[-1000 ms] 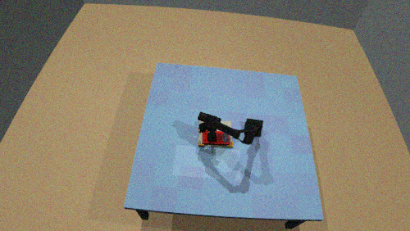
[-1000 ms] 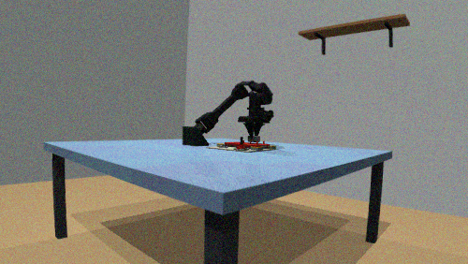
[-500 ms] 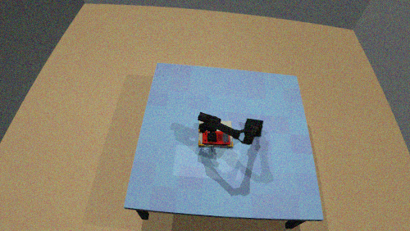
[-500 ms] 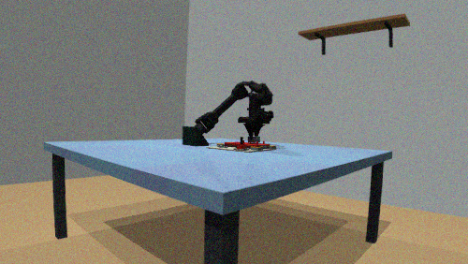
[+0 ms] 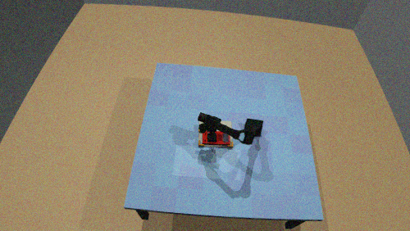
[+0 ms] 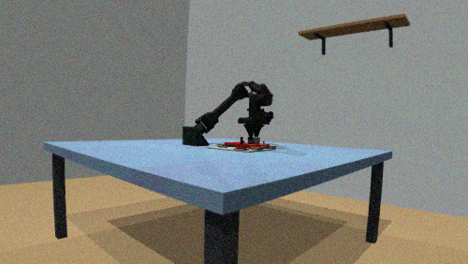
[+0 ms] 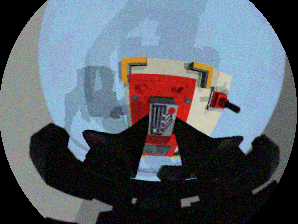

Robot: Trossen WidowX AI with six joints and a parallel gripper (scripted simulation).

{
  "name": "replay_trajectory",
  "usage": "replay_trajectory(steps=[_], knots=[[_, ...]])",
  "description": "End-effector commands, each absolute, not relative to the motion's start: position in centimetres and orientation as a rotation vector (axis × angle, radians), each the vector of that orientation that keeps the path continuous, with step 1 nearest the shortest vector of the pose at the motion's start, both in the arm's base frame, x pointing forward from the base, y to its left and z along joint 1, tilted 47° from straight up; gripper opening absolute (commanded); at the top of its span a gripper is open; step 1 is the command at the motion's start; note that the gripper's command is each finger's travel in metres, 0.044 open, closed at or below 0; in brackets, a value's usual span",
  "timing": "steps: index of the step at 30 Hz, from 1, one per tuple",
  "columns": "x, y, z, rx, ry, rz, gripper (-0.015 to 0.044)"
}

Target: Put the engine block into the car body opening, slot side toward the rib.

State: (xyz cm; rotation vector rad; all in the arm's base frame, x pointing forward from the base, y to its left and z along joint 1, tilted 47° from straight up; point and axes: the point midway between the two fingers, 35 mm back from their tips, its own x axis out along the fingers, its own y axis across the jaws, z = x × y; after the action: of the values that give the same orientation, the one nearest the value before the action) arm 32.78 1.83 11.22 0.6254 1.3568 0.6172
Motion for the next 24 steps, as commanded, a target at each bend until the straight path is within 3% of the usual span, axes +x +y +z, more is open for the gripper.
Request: replay_trajectory(steps=[1,24], knots=[[32.8,1.99,11.15,0.629,1.357,0.618,0.0158],[32.85,2.33,10.82,0.629,1.356,0.619,0.0158]])
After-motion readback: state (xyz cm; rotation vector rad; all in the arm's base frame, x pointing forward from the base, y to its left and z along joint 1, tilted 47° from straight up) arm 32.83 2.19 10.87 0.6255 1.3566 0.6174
